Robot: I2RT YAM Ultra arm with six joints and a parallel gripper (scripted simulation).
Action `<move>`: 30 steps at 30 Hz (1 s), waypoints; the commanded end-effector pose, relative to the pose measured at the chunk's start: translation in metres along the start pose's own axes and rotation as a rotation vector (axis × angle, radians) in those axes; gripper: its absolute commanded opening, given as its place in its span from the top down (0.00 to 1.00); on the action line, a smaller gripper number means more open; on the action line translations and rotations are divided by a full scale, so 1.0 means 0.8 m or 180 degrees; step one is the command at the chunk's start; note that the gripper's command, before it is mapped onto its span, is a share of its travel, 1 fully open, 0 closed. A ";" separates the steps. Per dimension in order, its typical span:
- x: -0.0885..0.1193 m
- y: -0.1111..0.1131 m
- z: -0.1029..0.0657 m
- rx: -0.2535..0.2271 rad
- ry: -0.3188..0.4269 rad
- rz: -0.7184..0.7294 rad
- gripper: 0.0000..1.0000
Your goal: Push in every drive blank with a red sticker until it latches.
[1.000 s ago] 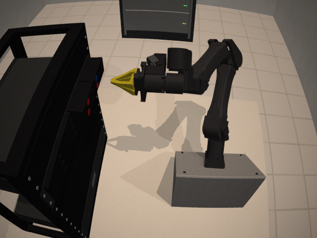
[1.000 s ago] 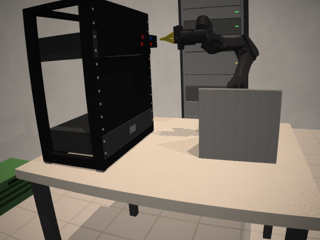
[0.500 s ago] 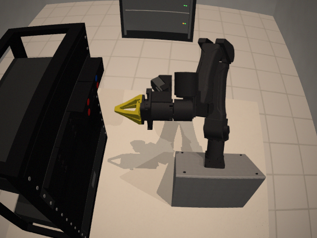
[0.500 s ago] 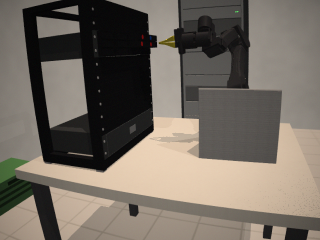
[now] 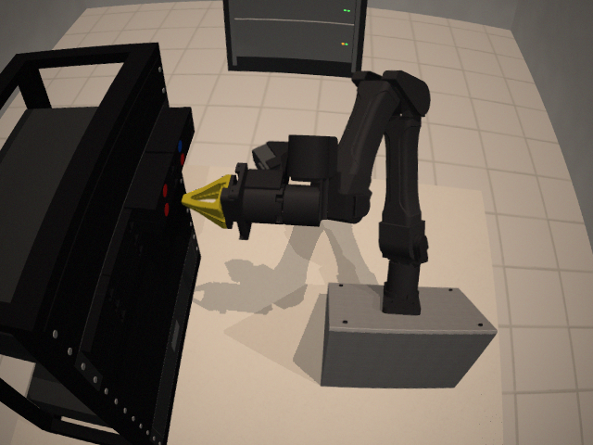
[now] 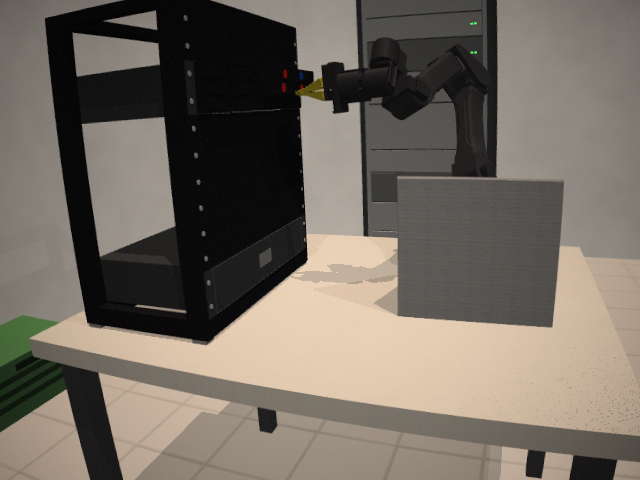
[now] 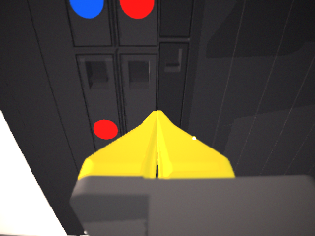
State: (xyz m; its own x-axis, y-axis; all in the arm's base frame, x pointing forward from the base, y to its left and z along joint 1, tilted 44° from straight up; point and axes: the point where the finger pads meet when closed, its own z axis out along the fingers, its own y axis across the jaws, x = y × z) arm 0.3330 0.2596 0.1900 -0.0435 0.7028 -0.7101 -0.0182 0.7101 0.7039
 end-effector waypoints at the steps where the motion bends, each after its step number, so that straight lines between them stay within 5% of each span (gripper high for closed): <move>1: 0.013 0.032 0.014 -0.0197 0.0127 0.0031 1.00; 30: 0.014 0.042 0.007 -0.0264 0.0144 0.0078 1.00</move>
State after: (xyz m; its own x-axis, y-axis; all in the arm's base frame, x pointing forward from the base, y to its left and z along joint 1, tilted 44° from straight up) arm 0.3376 0.2732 0.1913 -0.0773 0.7035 -0.7065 -0.0542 0.7046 0.7075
